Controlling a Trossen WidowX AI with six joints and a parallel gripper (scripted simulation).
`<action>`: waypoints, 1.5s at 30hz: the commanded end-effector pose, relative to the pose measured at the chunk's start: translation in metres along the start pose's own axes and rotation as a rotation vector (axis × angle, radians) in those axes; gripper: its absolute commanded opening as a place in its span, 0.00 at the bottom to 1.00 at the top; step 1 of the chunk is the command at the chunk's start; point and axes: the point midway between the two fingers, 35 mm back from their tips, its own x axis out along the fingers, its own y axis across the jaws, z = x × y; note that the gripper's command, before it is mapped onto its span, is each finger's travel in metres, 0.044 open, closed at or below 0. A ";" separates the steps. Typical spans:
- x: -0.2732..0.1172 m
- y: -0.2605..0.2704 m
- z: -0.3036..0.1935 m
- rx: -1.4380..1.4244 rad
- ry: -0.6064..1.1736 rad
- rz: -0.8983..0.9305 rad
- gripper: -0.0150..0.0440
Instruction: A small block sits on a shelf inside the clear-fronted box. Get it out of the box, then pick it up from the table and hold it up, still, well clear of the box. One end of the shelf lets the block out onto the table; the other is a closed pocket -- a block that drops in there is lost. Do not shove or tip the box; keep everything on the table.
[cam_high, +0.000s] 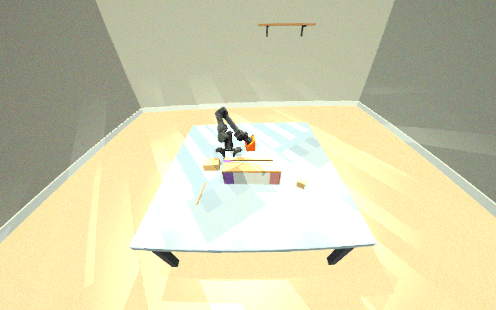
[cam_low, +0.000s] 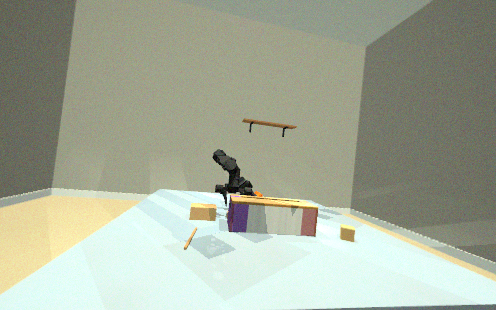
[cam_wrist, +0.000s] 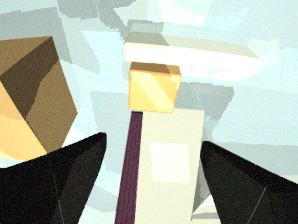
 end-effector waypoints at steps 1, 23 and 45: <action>0.007 -0.002 0.003 -0.007 -0.005 -0.007 0.74; 0.039 0.002 0.017 -0.007 -0.003 -0.004 0.74; 0.045 0.002 0.015 -0.022 0.032 -0.009 0.26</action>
